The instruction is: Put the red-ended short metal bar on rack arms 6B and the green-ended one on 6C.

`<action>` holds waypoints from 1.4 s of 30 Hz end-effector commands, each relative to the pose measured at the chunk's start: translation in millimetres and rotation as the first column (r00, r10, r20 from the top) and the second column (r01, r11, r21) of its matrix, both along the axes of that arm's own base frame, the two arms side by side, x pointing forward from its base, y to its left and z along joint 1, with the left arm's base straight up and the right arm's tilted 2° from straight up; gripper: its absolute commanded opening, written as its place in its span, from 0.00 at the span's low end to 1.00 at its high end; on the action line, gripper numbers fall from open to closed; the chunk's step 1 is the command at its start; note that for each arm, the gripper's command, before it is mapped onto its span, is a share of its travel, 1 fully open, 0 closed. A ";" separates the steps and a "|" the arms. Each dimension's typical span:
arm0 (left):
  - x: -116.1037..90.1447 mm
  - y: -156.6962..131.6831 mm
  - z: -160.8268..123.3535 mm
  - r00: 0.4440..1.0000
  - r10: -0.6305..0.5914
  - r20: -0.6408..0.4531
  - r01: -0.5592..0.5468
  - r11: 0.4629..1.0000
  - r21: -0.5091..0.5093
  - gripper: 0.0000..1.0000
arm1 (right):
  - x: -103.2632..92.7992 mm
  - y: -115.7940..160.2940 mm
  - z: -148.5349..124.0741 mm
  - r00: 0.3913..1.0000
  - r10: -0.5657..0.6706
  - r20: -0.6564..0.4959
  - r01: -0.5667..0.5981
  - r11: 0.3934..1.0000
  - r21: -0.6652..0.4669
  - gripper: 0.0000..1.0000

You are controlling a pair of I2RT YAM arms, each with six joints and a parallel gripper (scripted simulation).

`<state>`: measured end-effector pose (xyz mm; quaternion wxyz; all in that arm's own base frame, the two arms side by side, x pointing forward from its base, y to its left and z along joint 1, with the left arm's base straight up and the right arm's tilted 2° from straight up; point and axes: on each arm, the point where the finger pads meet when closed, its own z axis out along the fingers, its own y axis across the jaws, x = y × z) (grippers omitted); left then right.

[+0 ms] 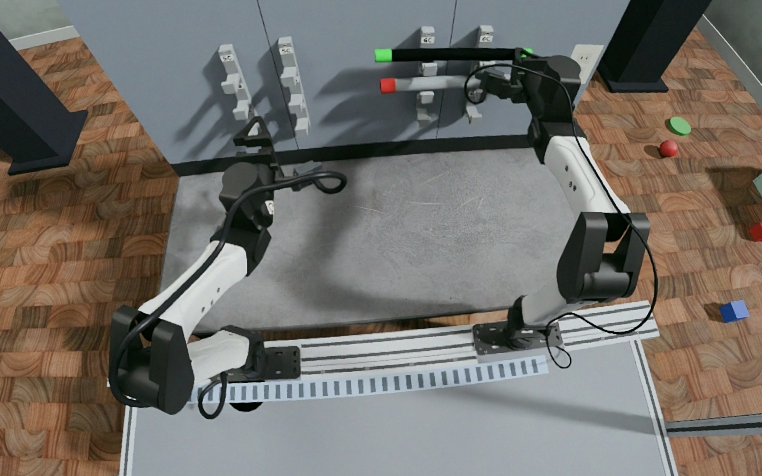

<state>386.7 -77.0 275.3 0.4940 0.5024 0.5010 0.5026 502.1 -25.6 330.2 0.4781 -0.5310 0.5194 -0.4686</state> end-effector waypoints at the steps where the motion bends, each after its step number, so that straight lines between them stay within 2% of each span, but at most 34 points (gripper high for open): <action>1: -4.3 1.1 2.6 1.000 -0.006 0.007 0.006 1.000 -0.011 1.00 | -5.6 -3.8 20.1 0.998 -0.007 0.065 0.006 1.000 0.016 0.00; 42: -4.3 1.1 2.6 1.000 -0.006 0.007 0.006 1.000 -0.011 1.00 | -5.9 -3.7 14.1 0.998 -0.007 0.065 0.006 1.000 0.016 0.00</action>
